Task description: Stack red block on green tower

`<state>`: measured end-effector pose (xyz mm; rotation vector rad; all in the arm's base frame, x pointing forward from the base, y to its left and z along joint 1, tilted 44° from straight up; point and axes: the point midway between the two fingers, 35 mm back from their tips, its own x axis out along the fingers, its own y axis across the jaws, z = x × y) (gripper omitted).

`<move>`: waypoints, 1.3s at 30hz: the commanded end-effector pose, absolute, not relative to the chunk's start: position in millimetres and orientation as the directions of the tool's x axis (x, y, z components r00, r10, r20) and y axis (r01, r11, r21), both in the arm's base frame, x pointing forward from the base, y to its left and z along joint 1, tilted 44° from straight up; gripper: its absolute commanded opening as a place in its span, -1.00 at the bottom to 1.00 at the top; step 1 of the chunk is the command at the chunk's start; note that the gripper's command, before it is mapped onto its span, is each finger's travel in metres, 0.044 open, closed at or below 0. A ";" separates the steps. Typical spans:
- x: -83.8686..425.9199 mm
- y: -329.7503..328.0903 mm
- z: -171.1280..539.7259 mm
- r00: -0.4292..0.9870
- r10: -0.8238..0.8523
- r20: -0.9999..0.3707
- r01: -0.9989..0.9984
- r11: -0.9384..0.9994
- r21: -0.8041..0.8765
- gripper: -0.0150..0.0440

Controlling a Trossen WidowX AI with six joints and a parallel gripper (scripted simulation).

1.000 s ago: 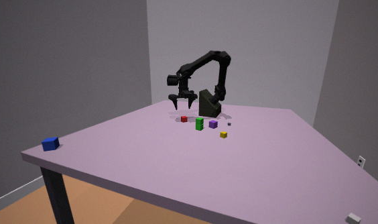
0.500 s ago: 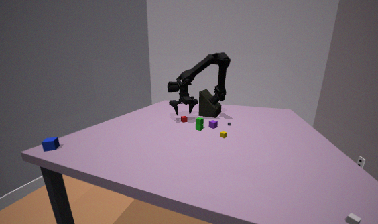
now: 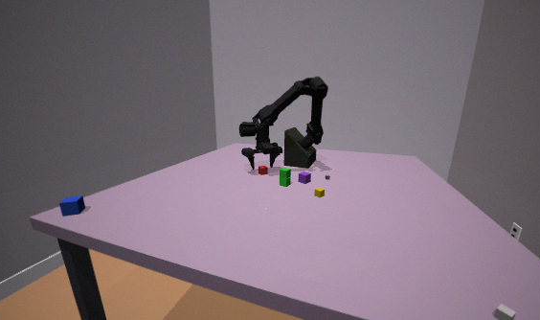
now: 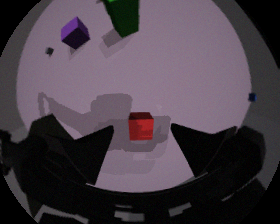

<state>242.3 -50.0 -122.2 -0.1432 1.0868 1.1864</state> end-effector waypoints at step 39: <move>238.9 -35.6 -135.7 -0.038 0.679 -0.733 -0.791 0.428 0.438 -0.09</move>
